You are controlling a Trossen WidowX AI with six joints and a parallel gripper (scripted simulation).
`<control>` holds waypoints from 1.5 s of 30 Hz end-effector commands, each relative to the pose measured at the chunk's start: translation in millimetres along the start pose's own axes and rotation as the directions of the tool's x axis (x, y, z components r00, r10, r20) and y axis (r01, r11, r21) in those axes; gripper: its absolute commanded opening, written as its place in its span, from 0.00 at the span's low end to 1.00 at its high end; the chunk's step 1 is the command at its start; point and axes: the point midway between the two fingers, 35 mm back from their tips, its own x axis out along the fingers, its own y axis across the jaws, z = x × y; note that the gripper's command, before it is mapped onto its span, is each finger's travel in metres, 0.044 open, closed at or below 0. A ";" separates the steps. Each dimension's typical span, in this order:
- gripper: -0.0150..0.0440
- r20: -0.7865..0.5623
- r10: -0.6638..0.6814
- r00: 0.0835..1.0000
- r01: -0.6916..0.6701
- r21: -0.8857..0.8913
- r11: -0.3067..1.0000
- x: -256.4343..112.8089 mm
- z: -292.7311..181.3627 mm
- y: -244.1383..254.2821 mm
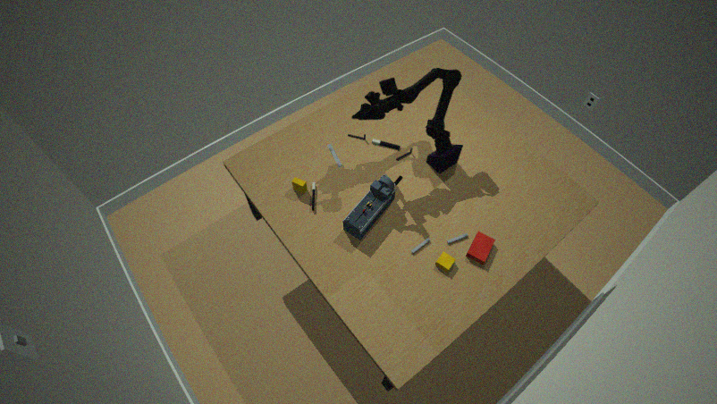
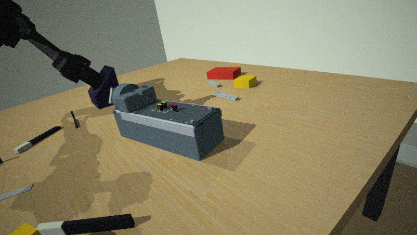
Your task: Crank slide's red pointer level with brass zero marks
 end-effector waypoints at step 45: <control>1.00 -0.636 -0.302 0.711 -0.195 -0.590 0.784 76.5 -199.6 147.9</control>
